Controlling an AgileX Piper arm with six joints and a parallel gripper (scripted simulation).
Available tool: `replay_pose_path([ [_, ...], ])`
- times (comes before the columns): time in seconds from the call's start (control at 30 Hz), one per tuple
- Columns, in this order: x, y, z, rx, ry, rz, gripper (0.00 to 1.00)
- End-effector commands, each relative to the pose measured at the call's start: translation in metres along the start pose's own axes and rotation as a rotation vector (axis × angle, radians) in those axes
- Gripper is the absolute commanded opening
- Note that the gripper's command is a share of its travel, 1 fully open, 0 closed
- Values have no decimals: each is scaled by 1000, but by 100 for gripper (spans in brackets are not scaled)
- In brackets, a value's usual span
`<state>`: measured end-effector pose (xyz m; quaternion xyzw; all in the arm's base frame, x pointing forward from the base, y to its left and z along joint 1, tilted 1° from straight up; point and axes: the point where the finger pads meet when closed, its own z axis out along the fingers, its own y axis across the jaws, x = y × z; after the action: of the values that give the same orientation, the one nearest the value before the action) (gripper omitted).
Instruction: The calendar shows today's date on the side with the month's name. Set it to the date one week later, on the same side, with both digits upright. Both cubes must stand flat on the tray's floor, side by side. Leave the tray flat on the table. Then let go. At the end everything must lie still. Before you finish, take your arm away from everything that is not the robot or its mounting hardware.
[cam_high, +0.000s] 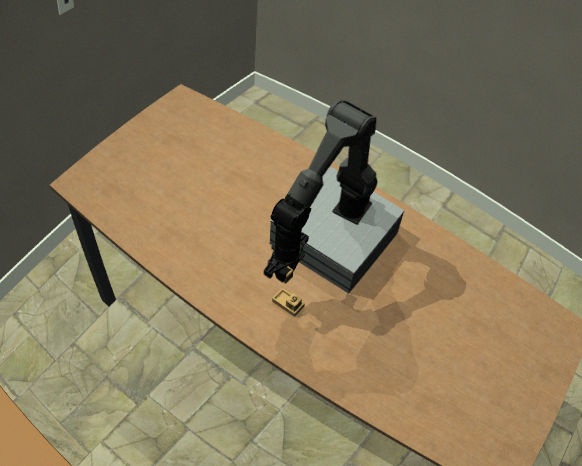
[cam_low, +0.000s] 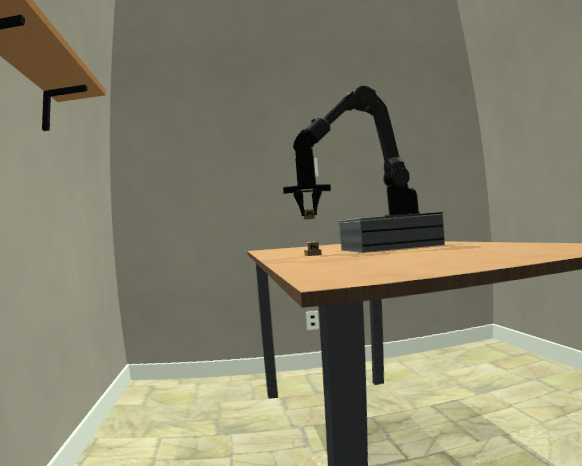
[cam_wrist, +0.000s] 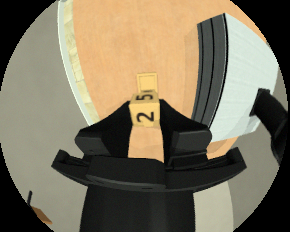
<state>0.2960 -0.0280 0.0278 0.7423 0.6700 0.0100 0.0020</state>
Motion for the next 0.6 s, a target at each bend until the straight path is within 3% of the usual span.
replay_pose_path([
  [0.0,0,1,0,-1,-1,-1,36],
  [0.57,0,0,10,3,-2,-1,36],
])
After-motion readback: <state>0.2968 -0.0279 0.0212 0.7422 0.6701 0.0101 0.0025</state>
